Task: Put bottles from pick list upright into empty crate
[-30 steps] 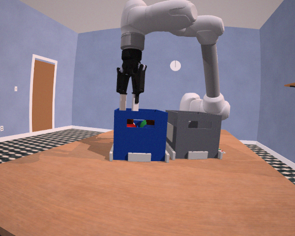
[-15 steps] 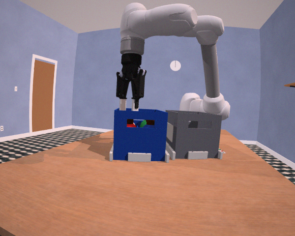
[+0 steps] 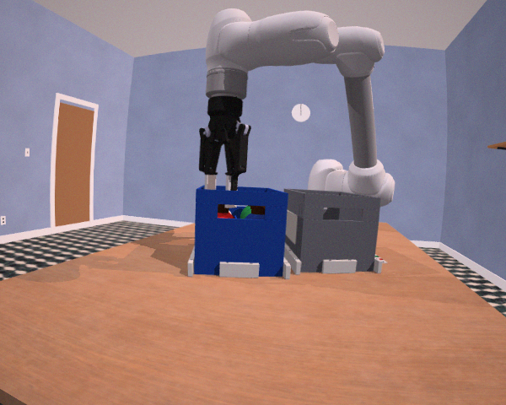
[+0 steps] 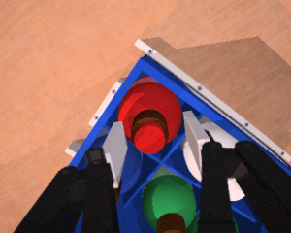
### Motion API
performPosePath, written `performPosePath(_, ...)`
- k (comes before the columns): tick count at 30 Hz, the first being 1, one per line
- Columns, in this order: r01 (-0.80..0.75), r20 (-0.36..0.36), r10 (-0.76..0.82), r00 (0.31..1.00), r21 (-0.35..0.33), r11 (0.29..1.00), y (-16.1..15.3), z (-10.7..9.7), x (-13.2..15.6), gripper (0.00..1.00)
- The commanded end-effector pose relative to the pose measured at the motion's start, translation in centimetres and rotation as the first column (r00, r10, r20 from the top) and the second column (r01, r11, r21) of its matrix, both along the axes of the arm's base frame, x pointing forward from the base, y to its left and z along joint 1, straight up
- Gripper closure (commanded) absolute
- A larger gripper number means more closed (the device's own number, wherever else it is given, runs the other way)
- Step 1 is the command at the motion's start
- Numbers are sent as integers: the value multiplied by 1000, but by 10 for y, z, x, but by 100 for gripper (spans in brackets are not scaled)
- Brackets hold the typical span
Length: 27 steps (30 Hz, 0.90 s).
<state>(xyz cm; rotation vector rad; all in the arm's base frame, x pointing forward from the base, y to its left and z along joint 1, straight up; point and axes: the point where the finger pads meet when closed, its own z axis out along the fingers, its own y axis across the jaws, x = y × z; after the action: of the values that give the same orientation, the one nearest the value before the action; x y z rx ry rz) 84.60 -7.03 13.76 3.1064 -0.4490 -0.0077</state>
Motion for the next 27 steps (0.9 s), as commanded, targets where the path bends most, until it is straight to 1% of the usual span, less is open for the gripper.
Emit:
performPosePath(1,0,0,0,1000,0,1000,0,0,0,62)
performPosePath(5,0,0,0,1000,0,1000,0,0,0,62)
performPosePath(6,0,0,0,1000,0,1000,0,2,0,100)
performPosePath(27,0,0,0,1000,0,1000,0,2,0,100)
